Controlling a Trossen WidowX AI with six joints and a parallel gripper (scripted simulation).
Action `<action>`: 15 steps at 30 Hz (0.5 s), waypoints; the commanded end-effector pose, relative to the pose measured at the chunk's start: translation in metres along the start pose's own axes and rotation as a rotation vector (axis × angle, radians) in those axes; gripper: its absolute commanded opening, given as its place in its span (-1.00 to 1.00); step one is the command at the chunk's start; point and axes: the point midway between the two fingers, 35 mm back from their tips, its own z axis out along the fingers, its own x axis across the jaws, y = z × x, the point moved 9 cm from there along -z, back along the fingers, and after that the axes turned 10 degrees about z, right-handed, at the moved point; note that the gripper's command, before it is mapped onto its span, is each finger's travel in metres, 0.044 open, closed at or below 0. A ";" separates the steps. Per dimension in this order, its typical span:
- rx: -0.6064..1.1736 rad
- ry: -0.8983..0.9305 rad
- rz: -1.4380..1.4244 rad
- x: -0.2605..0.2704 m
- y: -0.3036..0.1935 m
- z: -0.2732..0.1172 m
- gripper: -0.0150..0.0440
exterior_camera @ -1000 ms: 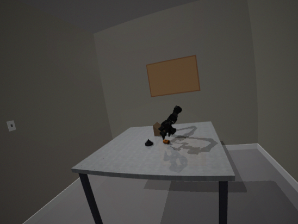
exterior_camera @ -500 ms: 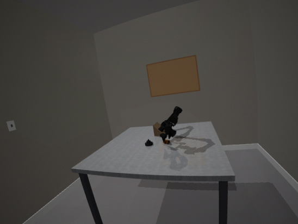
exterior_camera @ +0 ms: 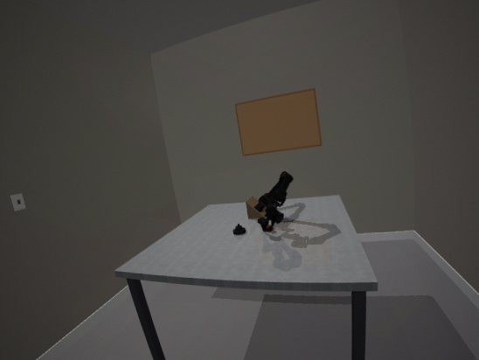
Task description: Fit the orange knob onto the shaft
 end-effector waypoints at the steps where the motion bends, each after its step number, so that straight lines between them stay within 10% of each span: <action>1: 0.000 0.006 0.008 0.000 -0.001 0.003 0.82; 7: 0.000 0.006 0.008 0.000 -0.001 0.003 0.32; 15: 0.000 0.006 0.008 0.000 -0.001 0.003 0.30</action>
